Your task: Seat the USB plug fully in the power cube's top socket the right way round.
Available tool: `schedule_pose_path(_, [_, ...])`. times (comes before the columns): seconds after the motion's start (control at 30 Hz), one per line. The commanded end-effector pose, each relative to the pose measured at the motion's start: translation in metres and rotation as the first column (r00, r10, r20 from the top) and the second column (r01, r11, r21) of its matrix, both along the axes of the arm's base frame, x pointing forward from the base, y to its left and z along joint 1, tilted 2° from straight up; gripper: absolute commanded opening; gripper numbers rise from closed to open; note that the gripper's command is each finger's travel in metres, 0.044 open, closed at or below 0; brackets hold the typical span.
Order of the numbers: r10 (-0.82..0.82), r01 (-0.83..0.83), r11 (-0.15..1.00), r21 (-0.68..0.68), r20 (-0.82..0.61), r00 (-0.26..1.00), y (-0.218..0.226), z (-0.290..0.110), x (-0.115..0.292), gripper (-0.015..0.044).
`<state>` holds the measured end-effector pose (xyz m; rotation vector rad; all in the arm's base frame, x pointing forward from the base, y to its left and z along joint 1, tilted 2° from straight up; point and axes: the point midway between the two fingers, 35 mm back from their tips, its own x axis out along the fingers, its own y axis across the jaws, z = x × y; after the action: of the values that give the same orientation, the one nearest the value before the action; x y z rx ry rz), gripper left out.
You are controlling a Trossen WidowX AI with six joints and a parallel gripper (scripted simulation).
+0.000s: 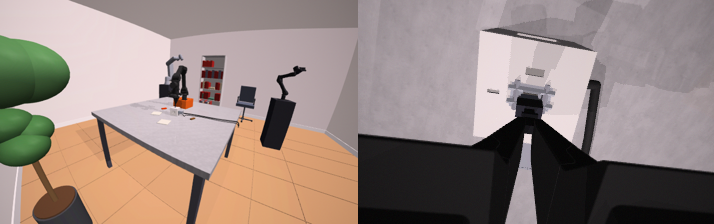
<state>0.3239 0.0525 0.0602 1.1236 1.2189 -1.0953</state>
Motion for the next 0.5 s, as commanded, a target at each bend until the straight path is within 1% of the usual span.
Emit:
schedule_pose_path(0.0, [0.000,0.000,1.000,0.001,0.004,1.000,0.0002,0.0039,0.0000,0.0000])
schedule_pose_path(0.47, [0.000,0.000,1.000,0.001,0.004,1.000,0.0004,0.0132,-0.0003,0.0000])
